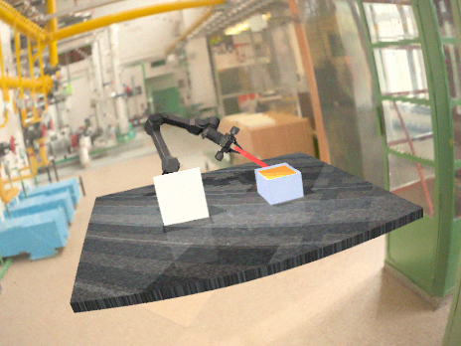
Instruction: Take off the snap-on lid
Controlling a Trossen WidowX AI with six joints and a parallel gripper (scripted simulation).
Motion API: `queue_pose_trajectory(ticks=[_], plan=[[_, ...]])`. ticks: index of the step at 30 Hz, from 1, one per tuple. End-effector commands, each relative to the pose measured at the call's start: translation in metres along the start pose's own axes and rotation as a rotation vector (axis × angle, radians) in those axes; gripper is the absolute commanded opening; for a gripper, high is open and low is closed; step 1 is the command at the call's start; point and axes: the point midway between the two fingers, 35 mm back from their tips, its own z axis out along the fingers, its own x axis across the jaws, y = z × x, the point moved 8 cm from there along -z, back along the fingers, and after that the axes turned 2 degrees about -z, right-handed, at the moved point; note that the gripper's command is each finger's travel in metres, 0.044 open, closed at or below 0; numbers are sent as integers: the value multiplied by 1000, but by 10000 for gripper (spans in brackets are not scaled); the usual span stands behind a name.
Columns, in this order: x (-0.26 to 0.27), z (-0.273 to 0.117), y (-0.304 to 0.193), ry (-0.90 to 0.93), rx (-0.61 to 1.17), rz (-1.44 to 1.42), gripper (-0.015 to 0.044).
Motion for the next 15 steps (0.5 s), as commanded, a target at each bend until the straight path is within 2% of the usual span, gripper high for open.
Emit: queue_pose_trajectory(ticks=[1,15], plan=[[0,1,1,18,-6,7,0],[-8,9,0,18,-6,7,0]])
